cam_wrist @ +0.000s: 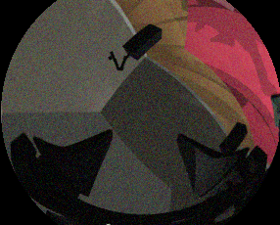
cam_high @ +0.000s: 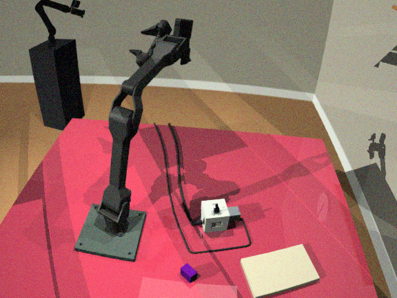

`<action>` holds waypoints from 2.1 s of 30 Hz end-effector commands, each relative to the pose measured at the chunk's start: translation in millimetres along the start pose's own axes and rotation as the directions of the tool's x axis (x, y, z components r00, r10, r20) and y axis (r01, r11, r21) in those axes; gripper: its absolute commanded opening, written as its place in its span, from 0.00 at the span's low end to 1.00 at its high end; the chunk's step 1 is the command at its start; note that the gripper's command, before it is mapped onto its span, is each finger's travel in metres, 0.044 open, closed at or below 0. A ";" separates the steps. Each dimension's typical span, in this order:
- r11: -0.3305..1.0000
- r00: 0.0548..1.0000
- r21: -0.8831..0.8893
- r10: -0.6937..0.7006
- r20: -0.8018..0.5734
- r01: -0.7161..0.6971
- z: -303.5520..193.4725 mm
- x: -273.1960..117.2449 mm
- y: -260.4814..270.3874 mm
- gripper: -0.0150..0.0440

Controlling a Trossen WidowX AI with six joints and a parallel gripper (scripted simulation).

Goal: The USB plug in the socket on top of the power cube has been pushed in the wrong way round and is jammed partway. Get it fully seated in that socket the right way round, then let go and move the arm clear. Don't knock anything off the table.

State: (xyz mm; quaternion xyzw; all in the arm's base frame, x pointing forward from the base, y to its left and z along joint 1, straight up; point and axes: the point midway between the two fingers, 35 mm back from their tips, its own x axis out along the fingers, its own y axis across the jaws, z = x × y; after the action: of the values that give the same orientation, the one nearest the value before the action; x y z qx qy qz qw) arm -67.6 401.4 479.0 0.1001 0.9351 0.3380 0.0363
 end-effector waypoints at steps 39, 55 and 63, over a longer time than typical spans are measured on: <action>0.533 -0.023 0.407 -0.626 0.779 -0.742 122.4 -411.2 -351.0 1.00; 0.533 -0.023 0.407 -0.626 0.779 -0.742 132.9 -411.2 -359.1 1.00; 0.533 -0.023 0.407 -0.626 0.779 -0.742 139.2 -411.3 -364.1 1.00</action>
State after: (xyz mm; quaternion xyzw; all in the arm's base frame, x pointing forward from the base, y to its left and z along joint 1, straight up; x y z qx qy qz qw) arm 293.8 128.1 142.4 0.3647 0.6065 -0.3467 0.6156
